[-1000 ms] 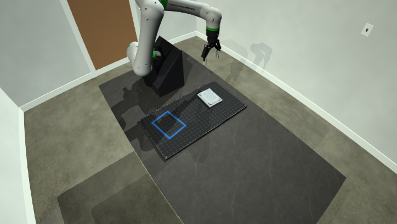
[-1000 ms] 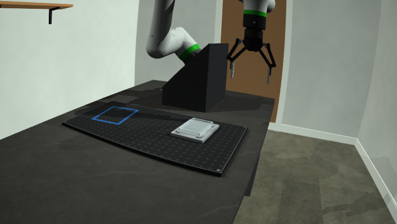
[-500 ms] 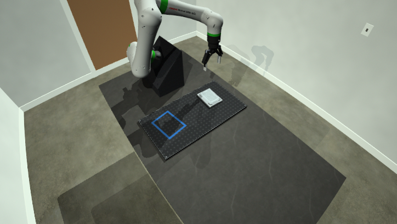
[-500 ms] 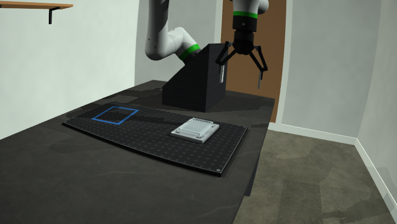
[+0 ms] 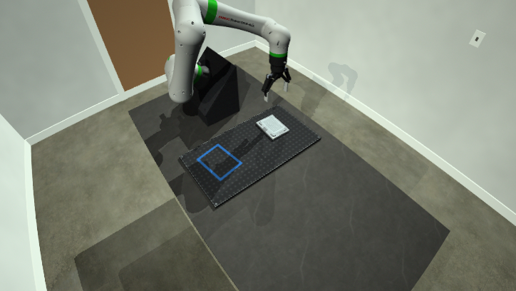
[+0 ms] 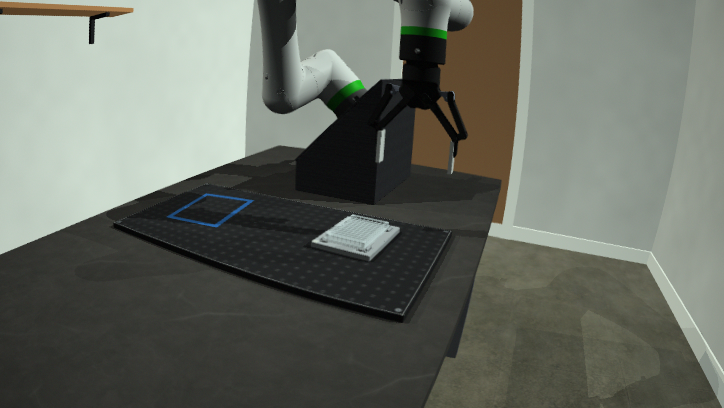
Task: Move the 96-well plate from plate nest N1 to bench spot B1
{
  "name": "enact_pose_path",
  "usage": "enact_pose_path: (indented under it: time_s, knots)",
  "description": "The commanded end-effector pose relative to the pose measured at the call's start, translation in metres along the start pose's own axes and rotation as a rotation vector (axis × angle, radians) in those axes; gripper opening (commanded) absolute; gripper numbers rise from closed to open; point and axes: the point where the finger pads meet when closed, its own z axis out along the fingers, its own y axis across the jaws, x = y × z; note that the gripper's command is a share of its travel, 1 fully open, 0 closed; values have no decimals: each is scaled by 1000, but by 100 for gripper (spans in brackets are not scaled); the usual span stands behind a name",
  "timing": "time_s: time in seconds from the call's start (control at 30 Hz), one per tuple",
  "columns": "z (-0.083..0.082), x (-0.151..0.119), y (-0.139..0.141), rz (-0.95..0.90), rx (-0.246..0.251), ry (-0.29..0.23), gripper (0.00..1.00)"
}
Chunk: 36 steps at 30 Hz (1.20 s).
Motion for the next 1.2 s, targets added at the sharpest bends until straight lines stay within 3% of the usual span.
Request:
enact_pose_path:
  time_s: [0.0,0.83,1.17]
  knots:
    - [8,15,13,5,1,1,100]
    - [54,72,85,69,5,0,100]
    - [54,72,85,69,5,0,100]
